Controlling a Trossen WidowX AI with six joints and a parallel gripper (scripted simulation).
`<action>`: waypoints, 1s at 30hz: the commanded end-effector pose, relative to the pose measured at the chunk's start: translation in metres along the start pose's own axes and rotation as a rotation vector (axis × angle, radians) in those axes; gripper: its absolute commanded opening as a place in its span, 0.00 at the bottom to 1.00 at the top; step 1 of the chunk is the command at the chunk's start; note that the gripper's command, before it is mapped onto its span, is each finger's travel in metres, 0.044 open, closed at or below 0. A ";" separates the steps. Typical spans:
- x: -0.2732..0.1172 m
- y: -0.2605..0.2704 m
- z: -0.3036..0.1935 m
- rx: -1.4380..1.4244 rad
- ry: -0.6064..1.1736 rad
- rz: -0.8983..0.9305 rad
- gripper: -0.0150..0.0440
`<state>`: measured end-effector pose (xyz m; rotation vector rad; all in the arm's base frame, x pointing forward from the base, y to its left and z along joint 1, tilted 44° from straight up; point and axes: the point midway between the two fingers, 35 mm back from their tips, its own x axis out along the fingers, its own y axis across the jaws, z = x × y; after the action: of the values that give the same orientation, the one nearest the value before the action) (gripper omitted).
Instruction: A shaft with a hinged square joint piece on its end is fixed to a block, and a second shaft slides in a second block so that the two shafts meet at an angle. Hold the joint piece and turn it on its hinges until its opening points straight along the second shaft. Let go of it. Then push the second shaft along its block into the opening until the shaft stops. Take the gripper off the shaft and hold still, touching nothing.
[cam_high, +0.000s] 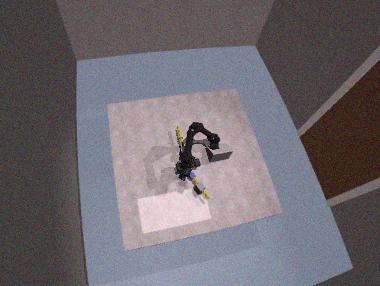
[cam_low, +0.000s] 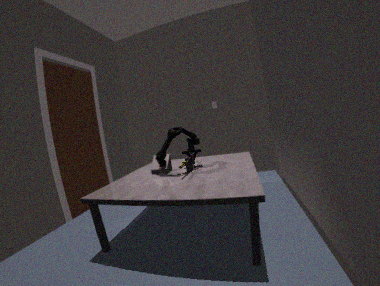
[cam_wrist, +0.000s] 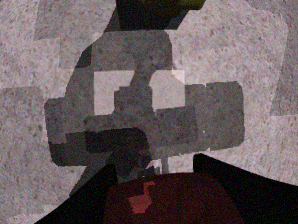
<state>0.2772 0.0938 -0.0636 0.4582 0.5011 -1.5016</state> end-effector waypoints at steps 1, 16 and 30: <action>0.000 0.000 0.000 -0.004 -0.001 0.001 0.56; 0.000 0.000 0.000 -0.004 -0.001 0.001 0.56; 0.000 0.000 0.000 0.000 0.000 0.000 0.50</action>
<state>0.2772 0.0938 -0.0636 0.4582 0.5011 -1.5016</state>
